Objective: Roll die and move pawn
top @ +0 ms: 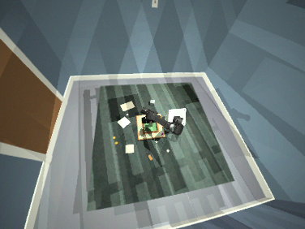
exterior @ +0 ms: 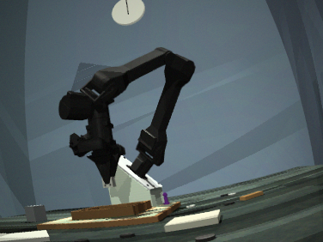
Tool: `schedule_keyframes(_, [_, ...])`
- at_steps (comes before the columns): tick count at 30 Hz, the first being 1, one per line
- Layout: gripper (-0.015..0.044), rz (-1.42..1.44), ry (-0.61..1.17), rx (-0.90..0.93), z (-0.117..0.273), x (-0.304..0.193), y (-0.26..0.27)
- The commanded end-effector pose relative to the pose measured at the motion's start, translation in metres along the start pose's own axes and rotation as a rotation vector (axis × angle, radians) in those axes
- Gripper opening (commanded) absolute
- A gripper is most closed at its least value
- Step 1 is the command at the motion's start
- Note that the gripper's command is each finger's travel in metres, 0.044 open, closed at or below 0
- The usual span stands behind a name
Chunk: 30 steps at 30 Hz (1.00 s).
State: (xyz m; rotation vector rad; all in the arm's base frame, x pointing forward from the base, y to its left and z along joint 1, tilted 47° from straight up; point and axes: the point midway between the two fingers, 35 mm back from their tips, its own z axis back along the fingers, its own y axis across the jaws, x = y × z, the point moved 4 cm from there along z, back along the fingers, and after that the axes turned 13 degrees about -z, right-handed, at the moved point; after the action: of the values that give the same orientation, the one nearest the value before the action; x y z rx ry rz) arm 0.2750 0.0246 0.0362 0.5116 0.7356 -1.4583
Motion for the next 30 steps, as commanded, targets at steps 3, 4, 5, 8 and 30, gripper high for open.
schedule_keyframes(3, [0.0000, -0.044, 0.000, 0.001, -0.001, 0.006, -0.001])
schedule_keyframes(4, [0.0000, -0.044, -0.005, -0.001, -0.002, 0.005, -0.001])
schedule_keyframes(5, [0.0000, -0.045, -0.022, -0.006, -0.003, 0.005, -0.002])
schedule_keyframes(8, [0.0000, -0.047, -0.115, -0.028, -0.007, 0.002, -0.004])
schedule_keyframes(30, [0.0000, -0.044, -0.796, 0.140, -0.028, -0.018, -0.015])
